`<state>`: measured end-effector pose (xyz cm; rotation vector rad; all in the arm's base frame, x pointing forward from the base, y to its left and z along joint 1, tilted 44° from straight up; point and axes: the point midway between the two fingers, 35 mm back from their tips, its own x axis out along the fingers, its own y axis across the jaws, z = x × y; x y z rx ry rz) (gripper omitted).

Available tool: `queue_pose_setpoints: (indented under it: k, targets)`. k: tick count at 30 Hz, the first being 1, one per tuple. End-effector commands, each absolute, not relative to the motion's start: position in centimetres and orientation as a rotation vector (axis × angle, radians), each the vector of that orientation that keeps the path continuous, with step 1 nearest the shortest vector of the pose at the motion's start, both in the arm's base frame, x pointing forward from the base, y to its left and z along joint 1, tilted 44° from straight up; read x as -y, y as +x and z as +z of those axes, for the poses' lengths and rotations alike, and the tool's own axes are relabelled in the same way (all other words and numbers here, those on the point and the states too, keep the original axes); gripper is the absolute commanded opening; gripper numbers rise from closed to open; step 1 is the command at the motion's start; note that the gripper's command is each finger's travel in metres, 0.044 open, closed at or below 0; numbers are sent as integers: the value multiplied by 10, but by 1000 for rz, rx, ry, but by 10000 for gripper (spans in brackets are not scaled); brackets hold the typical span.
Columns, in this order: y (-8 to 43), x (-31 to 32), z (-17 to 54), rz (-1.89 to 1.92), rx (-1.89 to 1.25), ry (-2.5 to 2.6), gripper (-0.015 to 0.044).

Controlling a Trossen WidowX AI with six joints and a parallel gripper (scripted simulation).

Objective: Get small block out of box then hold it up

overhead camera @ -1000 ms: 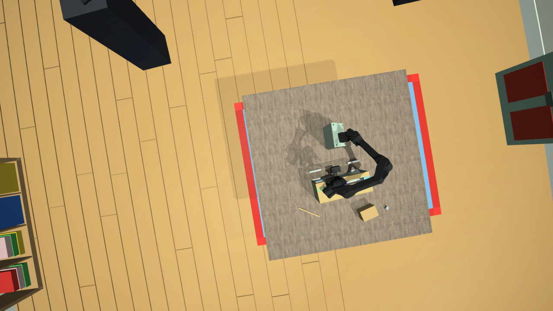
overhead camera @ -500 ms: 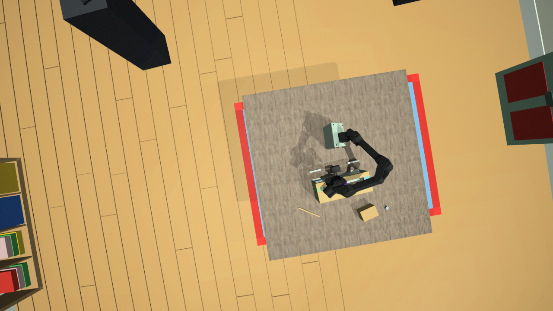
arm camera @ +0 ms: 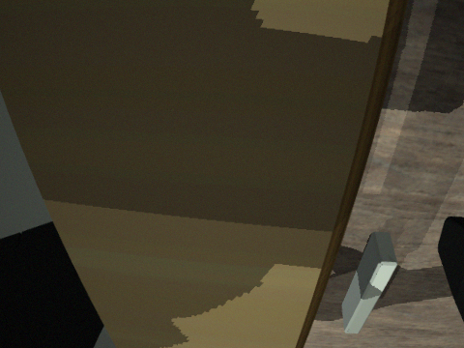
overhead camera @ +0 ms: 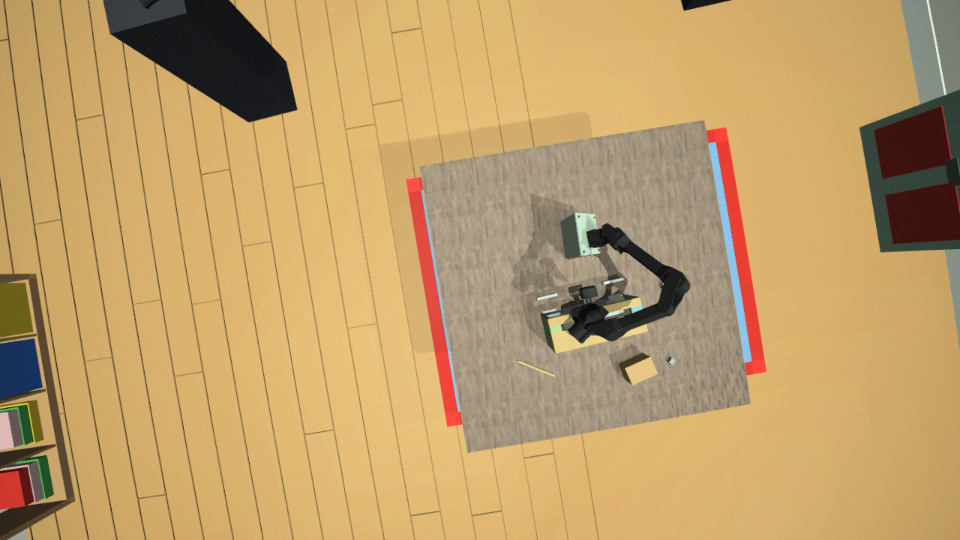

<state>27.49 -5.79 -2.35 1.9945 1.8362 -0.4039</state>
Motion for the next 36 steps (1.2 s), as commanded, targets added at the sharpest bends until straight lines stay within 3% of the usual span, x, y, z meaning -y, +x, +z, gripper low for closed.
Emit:
queue_pose_setpoints:
  k: [1, 36]
  targets:
    - [274, 52, -20, -405, -1840, 2003, 400]
    - [274, 8, 20, -403, -1843, 2006, 400]
